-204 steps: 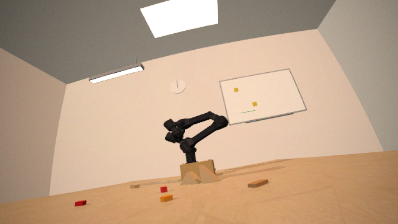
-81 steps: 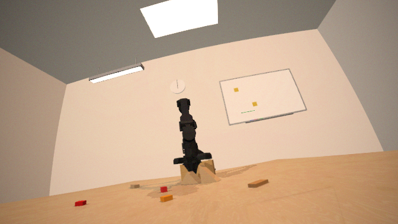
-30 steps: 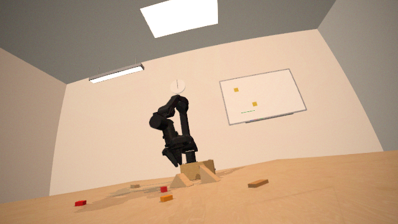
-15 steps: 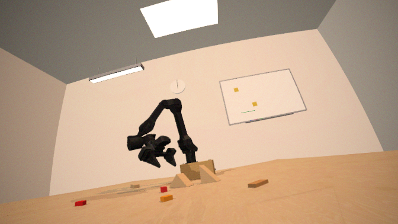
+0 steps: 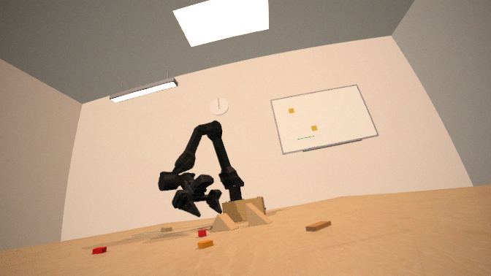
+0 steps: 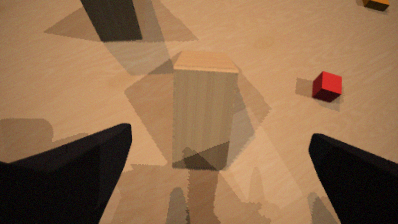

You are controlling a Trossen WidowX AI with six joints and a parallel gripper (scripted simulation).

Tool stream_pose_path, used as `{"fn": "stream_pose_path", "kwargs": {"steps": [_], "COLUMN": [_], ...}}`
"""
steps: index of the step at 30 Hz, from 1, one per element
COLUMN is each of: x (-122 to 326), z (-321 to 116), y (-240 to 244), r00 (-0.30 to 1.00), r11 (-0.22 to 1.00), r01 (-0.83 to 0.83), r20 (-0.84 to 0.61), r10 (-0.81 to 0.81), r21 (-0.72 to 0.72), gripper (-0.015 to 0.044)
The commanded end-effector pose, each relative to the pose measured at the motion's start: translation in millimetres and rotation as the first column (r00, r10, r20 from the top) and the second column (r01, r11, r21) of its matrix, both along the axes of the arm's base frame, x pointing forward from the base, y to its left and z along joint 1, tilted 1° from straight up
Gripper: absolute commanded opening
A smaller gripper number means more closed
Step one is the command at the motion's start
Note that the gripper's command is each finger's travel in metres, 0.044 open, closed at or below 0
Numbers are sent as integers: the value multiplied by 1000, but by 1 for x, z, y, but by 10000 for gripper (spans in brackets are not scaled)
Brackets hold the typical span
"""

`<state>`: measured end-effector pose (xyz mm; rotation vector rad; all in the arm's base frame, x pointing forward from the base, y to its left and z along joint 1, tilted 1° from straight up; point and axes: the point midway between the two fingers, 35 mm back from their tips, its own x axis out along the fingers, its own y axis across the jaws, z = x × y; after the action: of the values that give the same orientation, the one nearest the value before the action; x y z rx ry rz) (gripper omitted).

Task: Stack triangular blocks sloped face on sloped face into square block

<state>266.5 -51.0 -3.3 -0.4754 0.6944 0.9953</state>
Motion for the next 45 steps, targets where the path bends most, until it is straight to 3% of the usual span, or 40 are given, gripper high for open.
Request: {"fn": "stream_pose_path", "kwargs": {"steps": [1,21,32,39,43,45], "x": [7,14,14,14,14,15], "z": [-22,-38,-38,-38,-37,-32], "y": [22,42,41,41,41,40], "r00": [1000,1000,1000,1000,1000,1000], "r11": [1000,1000,1000,1000,1000,1000], "r01": [-2,-3,-4,-4,-4,-4], "r20": [-7,-3,-3,-3,-3,-3], "r10": [2,3,4,4,4,4], "r21": [15,23,18,18,18,18], "gripper": [440,440,151,105,0,0]}}
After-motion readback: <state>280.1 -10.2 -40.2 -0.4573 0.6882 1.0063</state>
